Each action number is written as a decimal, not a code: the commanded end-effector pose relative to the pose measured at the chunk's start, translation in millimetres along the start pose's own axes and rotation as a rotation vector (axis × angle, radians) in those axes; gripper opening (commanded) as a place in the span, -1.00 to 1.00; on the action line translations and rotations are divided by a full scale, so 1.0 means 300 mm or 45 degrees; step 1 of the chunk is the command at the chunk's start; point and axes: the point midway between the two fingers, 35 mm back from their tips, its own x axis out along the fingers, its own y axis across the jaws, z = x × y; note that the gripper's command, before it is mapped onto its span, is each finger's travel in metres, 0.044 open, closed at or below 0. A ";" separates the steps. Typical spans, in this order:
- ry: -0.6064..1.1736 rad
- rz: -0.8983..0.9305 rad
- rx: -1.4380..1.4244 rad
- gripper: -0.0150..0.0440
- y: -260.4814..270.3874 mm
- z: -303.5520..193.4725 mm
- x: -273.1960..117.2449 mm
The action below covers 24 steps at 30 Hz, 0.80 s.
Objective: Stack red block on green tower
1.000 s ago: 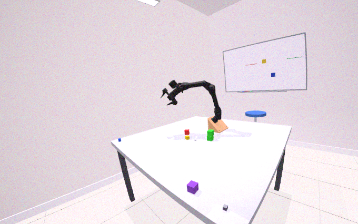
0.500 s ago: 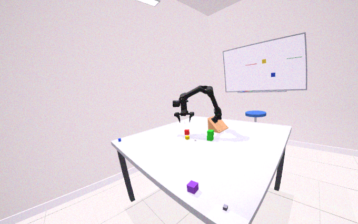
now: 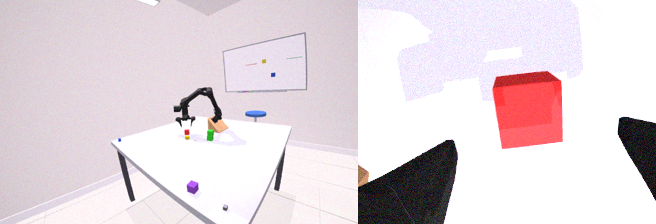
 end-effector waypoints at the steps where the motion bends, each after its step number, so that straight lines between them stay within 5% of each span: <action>1: -0.006 0.004 0.009 1.00 0.007 -0.001 0.042; 24: -0.007 0.004 0.009 1.00 0.006 0.003 0.150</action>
